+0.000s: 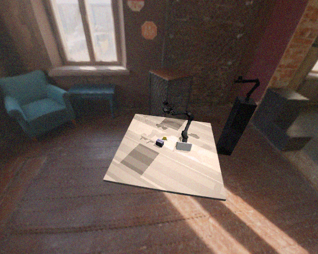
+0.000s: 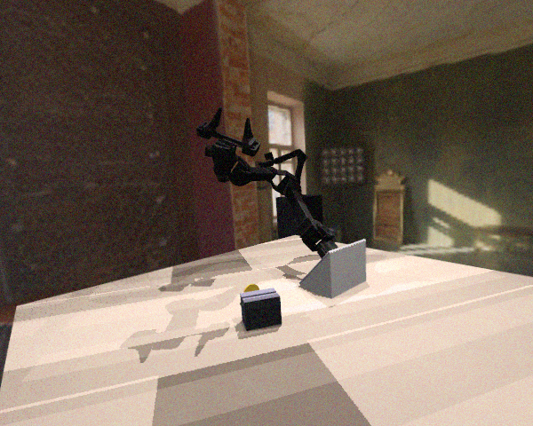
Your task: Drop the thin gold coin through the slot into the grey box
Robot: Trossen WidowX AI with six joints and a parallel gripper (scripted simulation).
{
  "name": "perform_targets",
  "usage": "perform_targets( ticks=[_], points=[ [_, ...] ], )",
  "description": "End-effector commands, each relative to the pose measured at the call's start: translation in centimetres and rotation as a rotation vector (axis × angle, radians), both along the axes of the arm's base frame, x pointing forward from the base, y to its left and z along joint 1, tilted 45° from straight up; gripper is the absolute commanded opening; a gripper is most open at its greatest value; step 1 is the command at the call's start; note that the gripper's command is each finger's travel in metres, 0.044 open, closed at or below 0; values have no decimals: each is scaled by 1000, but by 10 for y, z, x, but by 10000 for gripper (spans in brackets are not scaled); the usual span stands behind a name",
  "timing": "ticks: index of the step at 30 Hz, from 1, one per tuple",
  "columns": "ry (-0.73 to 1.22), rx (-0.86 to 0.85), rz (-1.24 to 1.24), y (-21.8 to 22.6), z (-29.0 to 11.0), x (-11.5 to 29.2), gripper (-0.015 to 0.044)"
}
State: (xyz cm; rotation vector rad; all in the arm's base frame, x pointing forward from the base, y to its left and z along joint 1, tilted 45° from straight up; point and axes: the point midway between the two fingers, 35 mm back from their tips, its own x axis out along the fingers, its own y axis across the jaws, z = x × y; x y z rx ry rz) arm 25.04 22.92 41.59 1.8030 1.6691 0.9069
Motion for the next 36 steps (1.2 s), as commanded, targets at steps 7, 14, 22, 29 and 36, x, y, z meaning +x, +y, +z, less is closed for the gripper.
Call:
perform_targets(
  ticks=[7, 14, 22, 29, 36],
  points=[
    [5, -108, -338, -3, -47, 71, 216],
    [-34, -531, -653, -32, -143, 126, 161],
    [-145, -1288, -637, -98, -254, 120, 161],
    [-290, -1990, -133, -175, -305, 70, 161],
    [-423, -2388, 759, -238, -292, 26, 161]
  ],
)
